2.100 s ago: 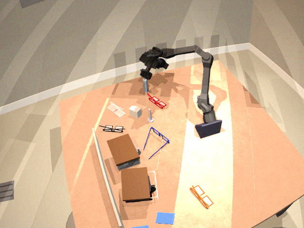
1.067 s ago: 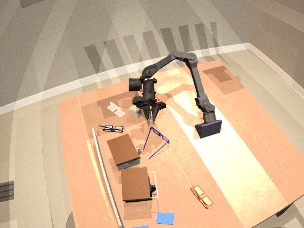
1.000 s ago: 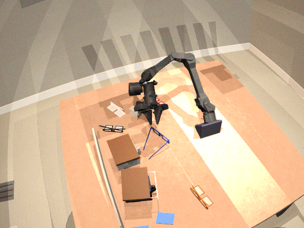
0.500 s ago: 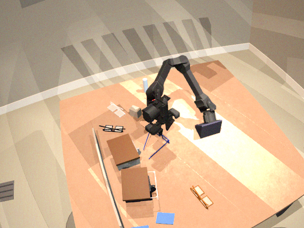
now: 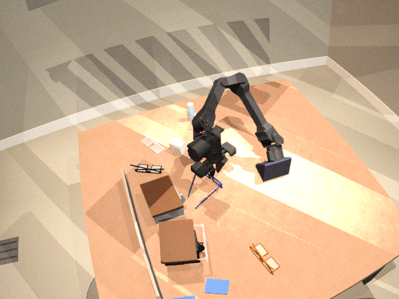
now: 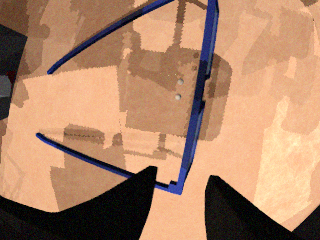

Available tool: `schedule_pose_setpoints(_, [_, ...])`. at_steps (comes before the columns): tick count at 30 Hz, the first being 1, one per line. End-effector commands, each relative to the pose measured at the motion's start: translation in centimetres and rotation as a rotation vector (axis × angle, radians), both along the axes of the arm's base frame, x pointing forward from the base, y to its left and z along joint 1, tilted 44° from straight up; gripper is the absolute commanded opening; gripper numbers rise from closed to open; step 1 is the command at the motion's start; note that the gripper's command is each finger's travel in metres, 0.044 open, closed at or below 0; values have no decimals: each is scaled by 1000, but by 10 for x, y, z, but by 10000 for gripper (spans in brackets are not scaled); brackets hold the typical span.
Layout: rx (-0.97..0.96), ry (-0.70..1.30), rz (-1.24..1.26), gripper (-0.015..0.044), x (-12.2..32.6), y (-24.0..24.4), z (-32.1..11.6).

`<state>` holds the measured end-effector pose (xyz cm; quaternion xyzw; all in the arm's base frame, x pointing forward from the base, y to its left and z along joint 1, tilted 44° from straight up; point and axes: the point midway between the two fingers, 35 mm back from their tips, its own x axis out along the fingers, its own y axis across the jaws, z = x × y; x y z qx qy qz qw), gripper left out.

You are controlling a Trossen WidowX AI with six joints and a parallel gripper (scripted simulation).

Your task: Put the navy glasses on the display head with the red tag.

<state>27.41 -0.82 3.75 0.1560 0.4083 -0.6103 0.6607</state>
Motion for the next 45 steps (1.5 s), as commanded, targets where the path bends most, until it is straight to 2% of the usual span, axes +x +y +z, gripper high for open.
schedule_pose_setpoints(1, [-4,2,3,120,-1,-4,-4])
schedule_pose_setpoints(33, [-7,2,3,120,-11,-40,-40])
schedule_pose_setpoints(45, [-7,2,3,120,-7,-40,-42])
